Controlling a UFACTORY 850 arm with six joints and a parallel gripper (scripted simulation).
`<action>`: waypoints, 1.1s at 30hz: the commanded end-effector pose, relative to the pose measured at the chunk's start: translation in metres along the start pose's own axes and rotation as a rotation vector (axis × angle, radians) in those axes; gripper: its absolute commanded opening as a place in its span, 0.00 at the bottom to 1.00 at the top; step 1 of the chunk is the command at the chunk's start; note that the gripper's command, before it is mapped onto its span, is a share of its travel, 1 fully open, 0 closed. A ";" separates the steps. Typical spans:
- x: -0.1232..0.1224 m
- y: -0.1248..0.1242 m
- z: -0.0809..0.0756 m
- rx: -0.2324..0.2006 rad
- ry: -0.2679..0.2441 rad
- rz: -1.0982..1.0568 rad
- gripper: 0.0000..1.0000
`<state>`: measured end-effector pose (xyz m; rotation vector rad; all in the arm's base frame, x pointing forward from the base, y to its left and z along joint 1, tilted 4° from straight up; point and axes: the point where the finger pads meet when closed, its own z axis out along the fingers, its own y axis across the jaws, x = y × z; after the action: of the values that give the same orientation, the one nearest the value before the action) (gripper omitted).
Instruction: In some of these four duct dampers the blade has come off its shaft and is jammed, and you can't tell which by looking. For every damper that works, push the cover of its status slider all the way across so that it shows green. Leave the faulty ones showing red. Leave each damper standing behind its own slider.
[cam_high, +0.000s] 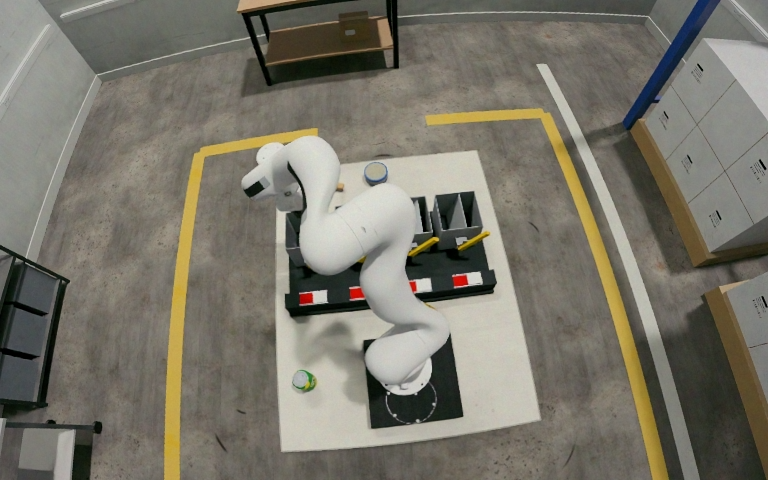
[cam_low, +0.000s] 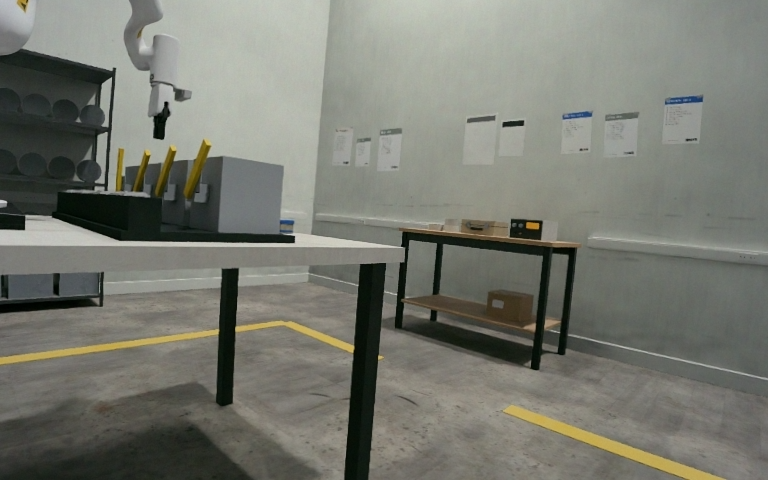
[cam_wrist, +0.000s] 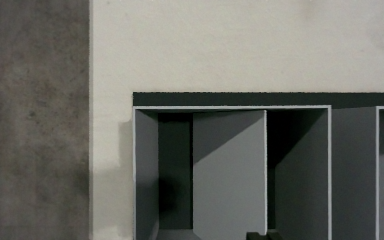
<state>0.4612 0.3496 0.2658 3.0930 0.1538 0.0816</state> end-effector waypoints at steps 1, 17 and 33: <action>0.001 0.000 -0.001 0.001 0.002 0.000 0.00; 0.001 0.000 -0.001 0.001 0.002 0.000 0.00; 0.000 0.000 -0.001 0.001 0.002 -0.206 0.00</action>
<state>0.4611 0.3497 0.2658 3.0842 0.2413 0.0817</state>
